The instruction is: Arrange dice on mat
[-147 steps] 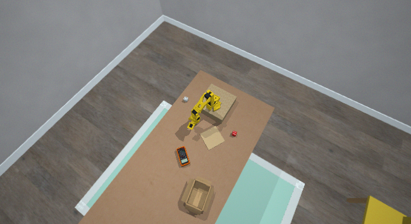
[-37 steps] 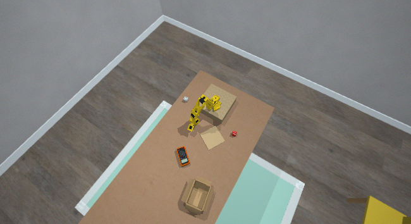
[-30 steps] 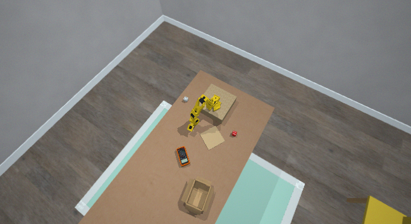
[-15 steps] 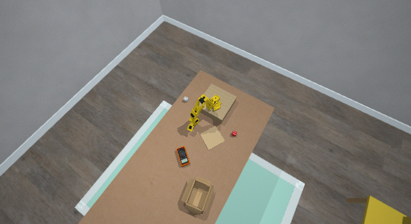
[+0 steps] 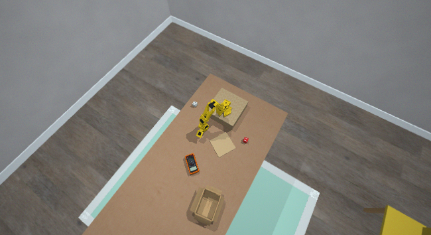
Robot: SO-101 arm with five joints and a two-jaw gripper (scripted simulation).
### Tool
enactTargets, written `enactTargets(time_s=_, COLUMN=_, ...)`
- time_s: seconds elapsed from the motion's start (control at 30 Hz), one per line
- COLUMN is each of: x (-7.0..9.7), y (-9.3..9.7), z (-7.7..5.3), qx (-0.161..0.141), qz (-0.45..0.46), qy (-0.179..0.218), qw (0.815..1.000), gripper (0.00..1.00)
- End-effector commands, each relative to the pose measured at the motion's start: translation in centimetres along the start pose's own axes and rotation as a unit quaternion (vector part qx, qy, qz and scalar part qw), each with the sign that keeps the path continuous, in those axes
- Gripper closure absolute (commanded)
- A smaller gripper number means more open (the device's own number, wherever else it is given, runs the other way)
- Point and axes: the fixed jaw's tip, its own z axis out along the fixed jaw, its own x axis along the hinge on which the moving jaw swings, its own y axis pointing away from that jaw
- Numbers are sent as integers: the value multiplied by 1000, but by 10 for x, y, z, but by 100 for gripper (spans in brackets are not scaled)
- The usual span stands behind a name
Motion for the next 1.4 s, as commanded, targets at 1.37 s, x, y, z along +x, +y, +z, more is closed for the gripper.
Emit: enactTargets(time_s=1.37, x=1, y=-1, z=-48, qx=-4, qz=1, qy=7, qw=1000, gripper=100)
